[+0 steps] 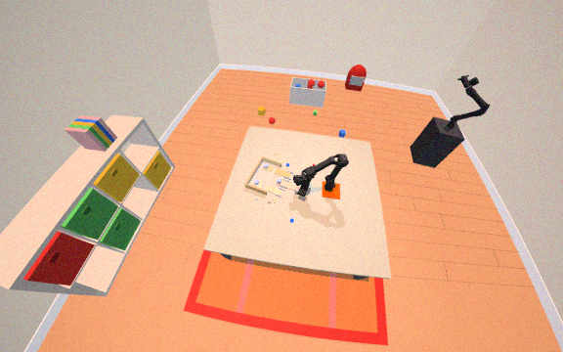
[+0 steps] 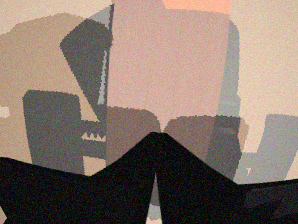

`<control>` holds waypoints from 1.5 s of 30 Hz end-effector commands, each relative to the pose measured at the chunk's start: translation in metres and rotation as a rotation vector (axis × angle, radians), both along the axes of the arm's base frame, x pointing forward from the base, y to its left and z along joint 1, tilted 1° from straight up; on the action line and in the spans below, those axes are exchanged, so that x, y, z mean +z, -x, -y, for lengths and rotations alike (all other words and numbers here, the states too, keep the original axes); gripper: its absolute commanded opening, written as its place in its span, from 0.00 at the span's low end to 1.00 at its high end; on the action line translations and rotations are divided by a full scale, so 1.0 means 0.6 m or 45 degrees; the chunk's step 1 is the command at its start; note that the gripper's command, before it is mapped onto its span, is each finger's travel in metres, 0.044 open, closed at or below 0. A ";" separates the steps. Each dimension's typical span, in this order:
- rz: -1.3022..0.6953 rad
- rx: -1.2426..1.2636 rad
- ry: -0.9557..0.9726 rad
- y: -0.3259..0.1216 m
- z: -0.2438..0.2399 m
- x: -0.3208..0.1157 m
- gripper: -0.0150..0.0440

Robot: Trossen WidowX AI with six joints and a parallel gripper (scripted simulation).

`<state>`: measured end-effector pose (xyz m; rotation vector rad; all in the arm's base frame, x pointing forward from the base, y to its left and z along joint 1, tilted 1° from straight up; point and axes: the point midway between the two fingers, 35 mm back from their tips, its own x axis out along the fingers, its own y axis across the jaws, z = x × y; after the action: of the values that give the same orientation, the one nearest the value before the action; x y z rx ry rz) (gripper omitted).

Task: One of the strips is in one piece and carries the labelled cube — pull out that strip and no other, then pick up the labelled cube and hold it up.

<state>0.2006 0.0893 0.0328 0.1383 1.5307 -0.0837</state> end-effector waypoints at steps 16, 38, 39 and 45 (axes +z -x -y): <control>-0.025 0.173 0.018 -0.065 0.006 0.074 0.65; -0.015 0.173 0.020 -0.203 0.021 0.097 1.00; -0.015 0.173 0.020 -0.209 0.021 0.098 1.00; -0.012 0.173 0.021 -0.247 0.027 0.104 1.00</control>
<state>0.3378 0.0755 0.0951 0.0217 1.5400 0.0109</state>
